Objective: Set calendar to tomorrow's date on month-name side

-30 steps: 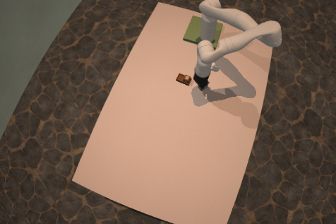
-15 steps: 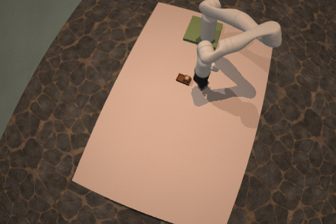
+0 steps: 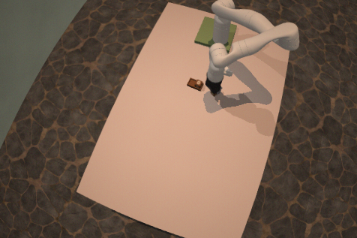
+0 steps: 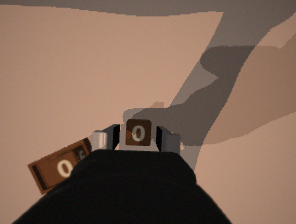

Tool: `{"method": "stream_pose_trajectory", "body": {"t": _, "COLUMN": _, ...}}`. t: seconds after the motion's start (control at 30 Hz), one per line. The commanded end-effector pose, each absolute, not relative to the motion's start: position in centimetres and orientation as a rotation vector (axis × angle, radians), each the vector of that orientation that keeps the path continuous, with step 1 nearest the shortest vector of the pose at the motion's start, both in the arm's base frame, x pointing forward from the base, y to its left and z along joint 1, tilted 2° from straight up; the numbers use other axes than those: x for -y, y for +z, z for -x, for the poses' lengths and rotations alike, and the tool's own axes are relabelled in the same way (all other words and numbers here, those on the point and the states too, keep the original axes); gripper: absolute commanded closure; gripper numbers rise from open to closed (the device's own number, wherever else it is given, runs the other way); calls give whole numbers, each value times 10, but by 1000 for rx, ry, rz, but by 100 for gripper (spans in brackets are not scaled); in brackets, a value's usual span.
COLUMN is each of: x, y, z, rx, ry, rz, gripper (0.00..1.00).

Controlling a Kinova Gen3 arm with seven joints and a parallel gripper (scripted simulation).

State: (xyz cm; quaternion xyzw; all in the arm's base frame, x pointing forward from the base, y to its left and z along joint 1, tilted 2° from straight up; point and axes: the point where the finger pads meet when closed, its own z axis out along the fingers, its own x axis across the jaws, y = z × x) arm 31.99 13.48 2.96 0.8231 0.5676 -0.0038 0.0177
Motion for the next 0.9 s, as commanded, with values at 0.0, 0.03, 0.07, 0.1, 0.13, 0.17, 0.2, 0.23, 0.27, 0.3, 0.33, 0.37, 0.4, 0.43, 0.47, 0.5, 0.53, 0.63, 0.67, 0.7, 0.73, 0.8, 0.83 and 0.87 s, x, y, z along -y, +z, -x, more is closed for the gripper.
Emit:
{"method": "stream_pose_trajectory", "body": {"t": 0.0, "x": -135, "y": 30, "z": -320, "rx": -1764, "ry": -10, "rz": -2557, "gripper": 10}}
{"method": "stream_pose_trajectory", "body": {"t": 0.03, "x": -135, "y": 30, "z": -320, "rx": -1764, "ry": -10, "rz": -2557, "gripper": 10}}
{"method": "stream_pose_trajectory", "body": {"t": 0.07, "x": -135, "y": 30, "z": -320, "rx": -1764, "ry": -10, "rz": -2557, "gripper": 10}}
{"method": "stream_pose_trajectory", "body": {"t": 0.1, "x": -135, "y": 30, "z": -320, "rx": -1764, "ry": -10, "rz": -2557, "gripper": 10}}
{"method": "stream_pose_trajectory", "body": {"t": 0.13, "x": -135, "y": 30, "z": -320, "rx": -1764, "ry": -10, "rz": -2557, "gripper": 10}}
{"method": "stream_pose_trajectory", "body": {"t": 0.17, "x": -135, "y": 30, "z": -320, "rx": -1764, "ry": -10, "rz": -2557, "gripper": 10}}
{"method": "stream_pose_trajectory", "body": {"t": 0.2, "x": -135, "y": 30, "z": -320, "rx": -1764, "ry": -10, "rz": -2557, "gripper": 10}}
{"method": "stream_pose_trajectory", "body": {"t": 0.23, "x": -135, "y": 30, "z": -320, "rx": -1764, "ry": -10, "rz": -2557, "gripper": 10}}
{"method": "stream_pose_trajectory", "body": {"t": 0.27, "x": -135, "y": 30, "z": -320, "rx": -1764, "ry": -10, "rz": -2557, "gripper": 10}}
{"method": "stream_pose_trajectory", "body": {"t": 0.3, "x": -135, "y": 30, "z": -320, "rx": -1764, "ry": -10, "rz": -2557, "gripper": 10}}
{"method": "stream_pose_trajectory", "body": {"t": 0.33, "x": -135, "y": 30, "z": -320, "rx": -1764, "ry": -10, "rz": -2557, "gripper": 10}}
{"method": "stream_pose_trajectory", "body": {"t": 0.37, "x": -135, "y": 30, "z": -320, "rx": -1764, "ry": -10, "rz": -2557, "gripper": 10}}
{"method": "stream_pose_trajectory", "body": {"t": 0.4, "x": -135, "y": 30, "z": -320, "rx": -1764, "ry": -10, "rz": -2557, "gripper": 10}}
{"method": "stream_pose_trajectory", "body": {"t": 0.43, "x": -135, "y": 30, "z": -320, "rx": -1764, "ry": -10, "rz": -2557, "gripper": 10}}
{"method": "stream_pose_trajectory", "body": {"t": 0.47, "x": -135, "y": 30, "z": -320, "rx": -1764, "ry": -10, "rz": -2557, "gripper": 10}}
{"method": "stream_pose_trajectory", "body": {"t": 0.5, "x": -135, "y": 30, "z": -320, "rx": -1764, "ry": -10, "rz": -2557, "gripper": 10}}
{"method": "stream_pose_trajectory", "body": {"t": 0.53, "x": -135, "y": 30, "z": -320, "rx": -1764, "ry": -10, "rz": -2557, "gripper": 10}}
{"method": "stream_pose_trajectory", "body": {"t": 0.63, "x": -135, "y": 33, "z": -320, "rx": -1764, "ry": -10, "rz": -2557, "gripper": 10}}
{"method": "stream_pose_trajectory", "body": {"t": 0.67, "x": -135, "y": 34, "z": -320, "rx": -1764, "ry": -10, "rz": -2557, "gripper": 10}}
{"method": "stream_pose_trajectory", "body": {"t": 0.7, "x": -135, "y": 36, "z": -320, "rx": -1764, "ry": -10, "rz": -2557, "gripper": 10}}
{"method": "stream_pose_trajectory", "body": {"t": 0.73, "x": -135, "y": 38, "z": -320, "rx": -1764, "ry": -10, "rz": -2557, "gripper": 10}}
{"method": "stream_pose_trajectory", "body": {"t": 0.8, "x": -135, "y": 44, "z": -320, "rx": -1764, "ry": -10, "rz": -2557, "gripper": 10}}
{"method": "stream_pose_trajectory", "body": {"t": 0.83, "x": -135, "y": 47, "z": -320, "rx": -1764, "ry": -10, "rz": -2557, "gripper": 10}}
{"method": "stream_pose_trajectory", "body": {"t": 0.87, "x": -136, "y": 50, "z": -320, "rx": -1764, "ry": -10, "rz": -2557, "gripper": 10}}
